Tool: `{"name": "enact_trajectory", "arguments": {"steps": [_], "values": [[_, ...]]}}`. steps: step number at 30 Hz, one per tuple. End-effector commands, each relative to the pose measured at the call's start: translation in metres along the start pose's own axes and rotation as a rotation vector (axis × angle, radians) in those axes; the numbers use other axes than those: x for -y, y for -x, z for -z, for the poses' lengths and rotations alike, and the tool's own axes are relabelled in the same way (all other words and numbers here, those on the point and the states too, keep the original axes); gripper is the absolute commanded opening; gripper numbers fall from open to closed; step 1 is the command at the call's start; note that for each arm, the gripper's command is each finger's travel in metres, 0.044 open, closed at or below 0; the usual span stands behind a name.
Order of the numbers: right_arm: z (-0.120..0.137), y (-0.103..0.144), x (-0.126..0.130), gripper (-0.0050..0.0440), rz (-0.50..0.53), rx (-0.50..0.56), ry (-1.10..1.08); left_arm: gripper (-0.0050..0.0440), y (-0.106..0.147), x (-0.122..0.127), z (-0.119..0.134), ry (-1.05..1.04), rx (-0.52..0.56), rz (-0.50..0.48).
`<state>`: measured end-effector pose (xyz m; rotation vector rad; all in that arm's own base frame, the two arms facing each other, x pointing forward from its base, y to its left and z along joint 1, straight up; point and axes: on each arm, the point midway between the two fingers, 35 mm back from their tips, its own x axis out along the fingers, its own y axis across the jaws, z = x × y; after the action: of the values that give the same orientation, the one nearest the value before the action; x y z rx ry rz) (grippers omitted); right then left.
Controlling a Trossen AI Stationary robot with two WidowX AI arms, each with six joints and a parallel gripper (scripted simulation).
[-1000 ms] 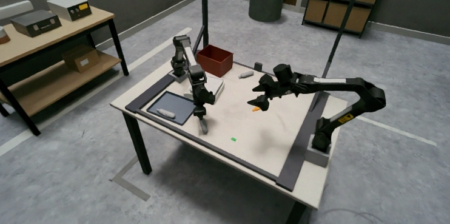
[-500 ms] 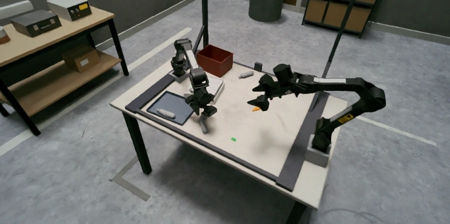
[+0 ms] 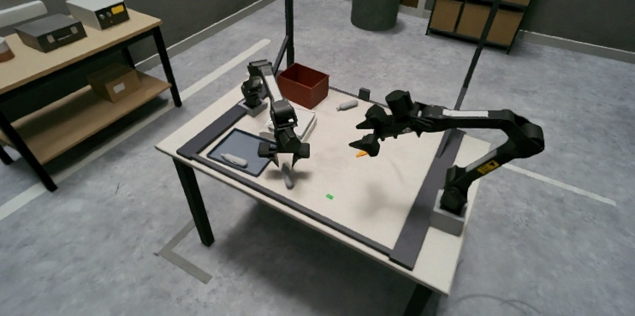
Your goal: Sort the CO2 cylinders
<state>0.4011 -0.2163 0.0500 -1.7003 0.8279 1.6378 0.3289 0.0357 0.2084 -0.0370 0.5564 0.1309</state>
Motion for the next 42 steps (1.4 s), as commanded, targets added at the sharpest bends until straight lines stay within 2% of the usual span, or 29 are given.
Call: {"name": "enact_trajectory", "arguments": {"steps": [1, 5, 11, 14, 17, 31, 34, 39, 41, 42], "values": [[0.005, 0.011, 0.003, 0.0252, 0.002, -0.014, 0.133, 0.0440, 0.004, 0.000, -0.006, 0.001, 0.020, 0.001], [0.004, 0.010, 0.004, 0.0252, -0.003, -0.001, 0.254, 0.0440, 0.004, 0.000, -0.006, 0.001, 0.020, 0.001], [0.005, 0.016, 0.004, 0.0252, -0.001, -0.010, 0.290, 0.0440, 0.004, 0.000, -0.006, 0.001, 0.020, 0.001], [0.000, -0.001, 0.001, 0.0252, -0.011, 0.023, 0.291, 0.0440, 0.004, 0.000, -0.006, 0.001, 0.020, 0.001], [0.001, 0.003, 0.002, 0.0252, -0.007, 0.010, 0.289, 0.0440, 0.004, 0.000, -0.006, 0.001, 0.020, 0.001], [0.000, -0.022, 0.001, 0.0252, -0.010, 0.019, 0.289, 0.0440, 0.004, 0.000, -0.006, 0.001, 0.020, 0.001], [0.002, -0.016, 0.002, 0.0252, -0.004, 0.000, 0.289, 0.0440, 0.004, 0.000, -0.006, 0.001, 0.020, 0.001], [-0.001, -0.032, 0.001, 0.0252, -0.011, 0.023, 0.289, 0.0440, 0.004, 0.000, -0.006, 0.001, 0.020, 0.001], [0.003, -0.023, 0.003, 0.0212, -0.004, -0.001, 0.289, 0.0440, 0.004, 0.000, -0.006, 0.001, 0.020, 0.001], [0.004, -0.022, 0.003, 0.0212, -0.003, -0.005, 0.289, 0.0440, 0.004, 0.000, -0.006, 0.001, 0.020, 0.001]]}}
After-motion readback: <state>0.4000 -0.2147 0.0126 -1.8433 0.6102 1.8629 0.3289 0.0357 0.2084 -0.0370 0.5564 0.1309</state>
